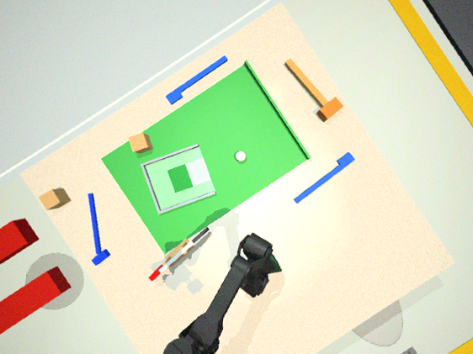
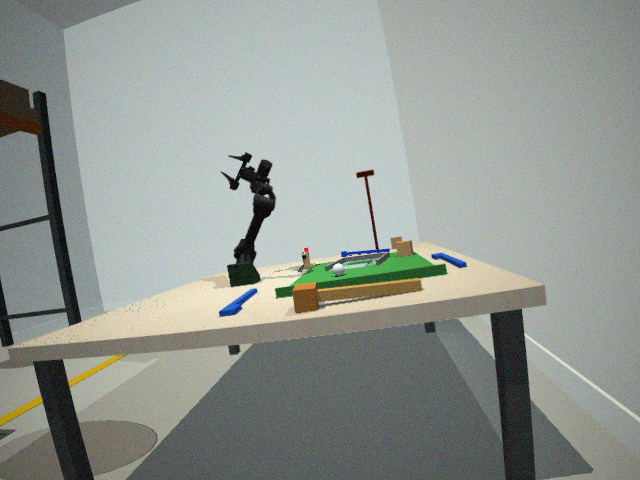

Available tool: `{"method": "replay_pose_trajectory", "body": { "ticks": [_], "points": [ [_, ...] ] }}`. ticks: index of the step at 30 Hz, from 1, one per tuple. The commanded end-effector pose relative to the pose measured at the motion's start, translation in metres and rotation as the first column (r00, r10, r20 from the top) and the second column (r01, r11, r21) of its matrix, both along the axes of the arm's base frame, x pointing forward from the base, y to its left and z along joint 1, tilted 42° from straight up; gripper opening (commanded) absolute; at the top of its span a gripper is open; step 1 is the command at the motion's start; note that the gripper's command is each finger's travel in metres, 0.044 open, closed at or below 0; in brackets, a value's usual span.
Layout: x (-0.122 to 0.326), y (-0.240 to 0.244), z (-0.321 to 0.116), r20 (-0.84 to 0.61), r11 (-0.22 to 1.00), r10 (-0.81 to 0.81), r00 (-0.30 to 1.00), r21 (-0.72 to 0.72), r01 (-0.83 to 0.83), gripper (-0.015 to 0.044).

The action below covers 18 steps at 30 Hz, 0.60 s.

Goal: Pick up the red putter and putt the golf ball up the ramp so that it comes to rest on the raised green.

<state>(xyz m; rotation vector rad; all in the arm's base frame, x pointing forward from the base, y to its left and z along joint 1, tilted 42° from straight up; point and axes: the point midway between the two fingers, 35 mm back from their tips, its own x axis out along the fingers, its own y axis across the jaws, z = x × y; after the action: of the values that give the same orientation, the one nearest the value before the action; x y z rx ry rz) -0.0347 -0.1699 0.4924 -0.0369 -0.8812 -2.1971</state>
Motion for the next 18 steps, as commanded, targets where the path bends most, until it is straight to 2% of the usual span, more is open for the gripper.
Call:
{"method": "replay_pose_trajectory", "body": {
  "ticks": [1, 4, 9, 18],
  "points": [
    [-0.001, 0.001, 0.000, -0.001, 1.000, -0.004, 1.000, 0.000, 0.004, 0.0426],
    [-0.015, 0.011, 0.004, -0.013, 0.998, -0.064, 0.998, 0.005, 0.064, 0.0440],
    [-0.062, 0.059, 0.013, -0.050, 0.956, -0.292, 0.955, 0.029, 0.293, 0.0440],
    [-0.112, 0.170, 0.012, -0.086, 0.739, -0.661, 0.746, 0.102, 0.666, 0.0440]
  ]
}}
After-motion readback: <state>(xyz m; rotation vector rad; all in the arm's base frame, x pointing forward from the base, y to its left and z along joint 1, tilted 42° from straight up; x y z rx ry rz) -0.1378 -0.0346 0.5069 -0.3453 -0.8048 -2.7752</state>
